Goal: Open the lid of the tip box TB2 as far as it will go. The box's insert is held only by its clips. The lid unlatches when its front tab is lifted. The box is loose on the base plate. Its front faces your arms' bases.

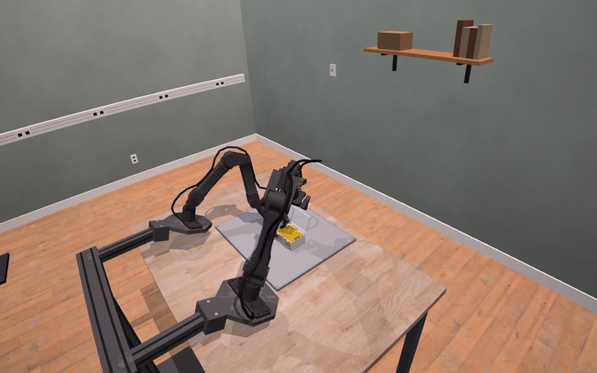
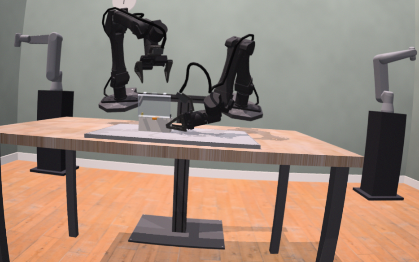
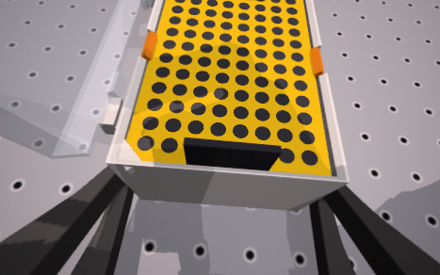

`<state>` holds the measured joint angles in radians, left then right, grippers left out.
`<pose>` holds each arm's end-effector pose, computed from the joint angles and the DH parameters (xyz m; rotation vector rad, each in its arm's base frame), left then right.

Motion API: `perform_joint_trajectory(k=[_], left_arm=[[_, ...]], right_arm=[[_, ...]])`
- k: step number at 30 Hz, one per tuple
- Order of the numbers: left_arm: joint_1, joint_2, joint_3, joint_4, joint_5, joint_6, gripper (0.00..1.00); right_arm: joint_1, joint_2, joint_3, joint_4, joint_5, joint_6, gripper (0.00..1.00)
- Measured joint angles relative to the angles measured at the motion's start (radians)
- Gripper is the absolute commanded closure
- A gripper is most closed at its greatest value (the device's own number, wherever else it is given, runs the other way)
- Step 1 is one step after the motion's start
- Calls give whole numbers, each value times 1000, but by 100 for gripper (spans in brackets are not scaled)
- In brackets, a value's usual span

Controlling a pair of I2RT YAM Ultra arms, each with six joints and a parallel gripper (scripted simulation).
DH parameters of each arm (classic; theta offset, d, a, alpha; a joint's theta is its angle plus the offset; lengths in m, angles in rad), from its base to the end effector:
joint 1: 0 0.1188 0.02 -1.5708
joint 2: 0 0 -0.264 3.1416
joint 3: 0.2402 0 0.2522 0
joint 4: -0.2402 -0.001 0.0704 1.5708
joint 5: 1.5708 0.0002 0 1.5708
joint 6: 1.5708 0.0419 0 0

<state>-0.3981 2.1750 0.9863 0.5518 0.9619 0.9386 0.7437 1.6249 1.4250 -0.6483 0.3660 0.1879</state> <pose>0.3491 -0.1830 0.0749 1.5852 1.1931 -0.7067 0.2734 0.2324 0.3103 -0.4848 2.2962 0.0102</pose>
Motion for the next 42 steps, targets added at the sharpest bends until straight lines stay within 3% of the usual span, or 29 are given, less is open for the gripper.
perform_joint_trajectory(k=[6,12,27,28,29,42], left_arm=[[0,0,0,0,0,0,16],[0,0,0,0,0,0,16],[0,0,0,0,0,0,16],[0,0,0,0,0,0,5],[0,0,0,0,0,0,0],[41,-25,-17,-39,26,27,0]], right_arm=[[-21,-90,-150,156,-42,-148,0],[-31,-112,-202,227,-66,-203,0],[-30,-113,-206,255,-77,-219,0],[-30,-113,-206,256,-77,-219,0],[-30,-113,-206,256,-77,-219,0],[-30,-113,-206,256,-77,-219,0]])
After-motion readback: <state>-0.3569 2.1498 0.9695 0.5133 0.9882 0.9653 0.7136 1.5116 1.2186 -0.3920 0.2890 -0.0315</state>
